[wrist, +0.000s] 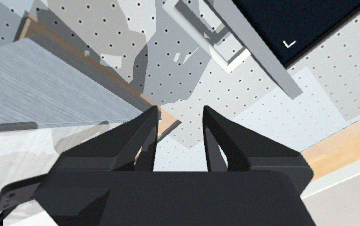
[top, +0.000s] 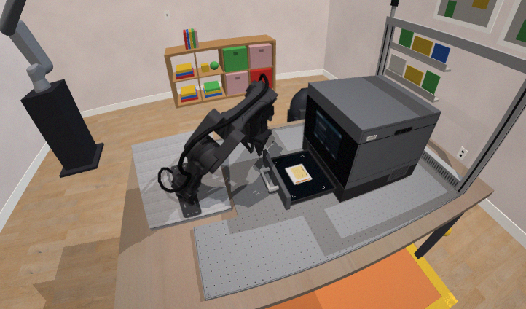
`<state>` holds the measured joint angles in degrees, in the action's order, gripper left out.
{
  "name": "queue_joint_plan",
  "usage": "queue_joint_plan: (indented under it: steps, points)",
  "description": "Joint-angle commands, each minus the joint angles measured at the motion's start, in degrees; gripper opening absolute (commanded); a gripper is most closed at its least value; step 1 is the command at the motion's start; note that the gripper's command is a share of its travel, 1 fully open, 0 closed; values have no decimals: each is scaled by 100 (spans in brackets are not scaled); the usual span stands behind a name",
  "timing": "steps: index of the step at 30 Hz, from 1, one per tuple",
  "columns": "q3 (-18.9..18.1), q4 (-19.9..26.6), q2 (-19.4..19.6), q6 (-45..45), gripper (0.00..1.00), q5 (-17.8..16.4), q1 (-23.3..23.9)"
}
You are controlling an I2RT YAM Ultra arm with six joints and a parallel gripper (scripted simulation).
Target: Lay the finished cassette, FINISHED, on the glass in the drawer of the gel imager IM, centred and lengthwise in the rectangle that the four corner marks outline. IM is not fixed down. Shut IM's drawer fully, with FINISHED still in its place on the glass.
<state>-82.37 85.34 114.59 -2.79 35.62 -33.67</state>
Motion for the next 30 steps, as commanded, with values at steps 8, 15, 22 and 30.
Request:
queue_joint_plan:
  steps: [8, 15, 22, 30]
  points:
    - [-214, 123, 90, -2281, 35, -92, -37]
    - [-254, 161, 118, -3265, 35, -101, 21]
    - [-285, 185, 134, -4254, 35, -113, 14]
    - [128, -126, 38, -3778, 35, 40, 137]
